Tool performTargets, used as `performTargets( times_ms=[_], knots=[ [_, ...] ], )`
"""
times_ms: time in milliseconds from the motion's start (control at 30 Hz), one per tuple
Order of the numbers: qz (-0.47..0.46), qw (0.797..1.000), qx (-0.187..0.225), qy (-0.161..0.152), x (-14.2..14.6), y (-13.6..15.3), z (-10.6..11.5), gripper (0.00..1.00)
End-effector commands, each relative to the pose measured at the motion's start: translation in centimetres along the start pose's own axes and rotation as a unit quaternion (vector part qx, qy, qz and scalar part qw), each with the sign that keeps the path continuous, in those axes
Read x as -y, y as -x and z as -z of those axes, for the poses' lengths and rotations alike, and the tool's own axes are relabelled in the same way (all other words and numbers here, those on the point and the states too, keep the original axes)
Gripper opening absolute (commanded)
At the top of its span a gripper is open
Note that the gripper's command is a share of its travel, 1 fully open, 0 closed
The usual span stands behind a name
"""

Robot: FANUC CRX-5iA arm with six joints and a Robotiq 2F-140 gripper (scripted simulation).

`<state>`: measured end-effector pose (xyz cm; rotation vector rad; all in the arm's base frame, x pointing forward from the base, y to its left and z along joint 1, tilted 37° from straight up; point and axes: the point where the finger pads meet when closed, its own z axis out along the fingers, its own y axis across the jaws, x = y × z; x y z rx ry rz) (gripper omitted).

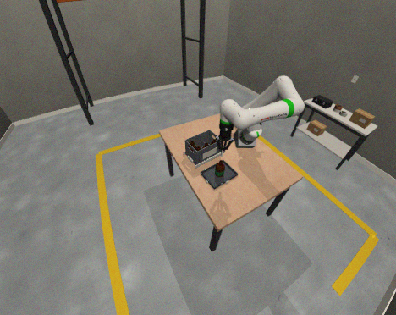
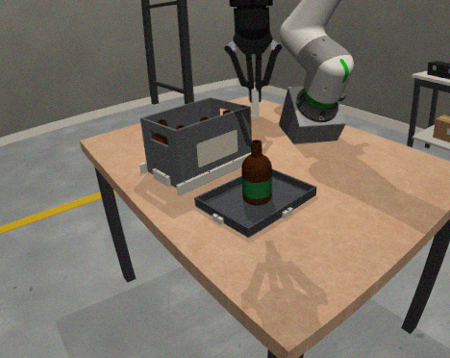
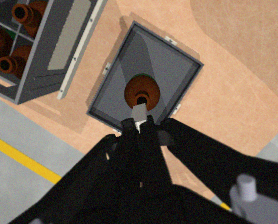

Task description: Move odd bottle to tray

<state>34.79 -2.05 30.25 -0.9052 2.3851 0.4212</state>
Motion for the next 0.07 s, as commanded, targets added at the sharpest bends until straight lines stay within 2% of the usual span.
performTargets(
  times_ms=[0,33],
  knots=[
    [0.000,1.000,0.000,-0.001,0.03,0.01,0.06,0.10],
    [0.000,1.000,0.000,-0.001,0.03,0.01,0.06,0.10]
  ],
)
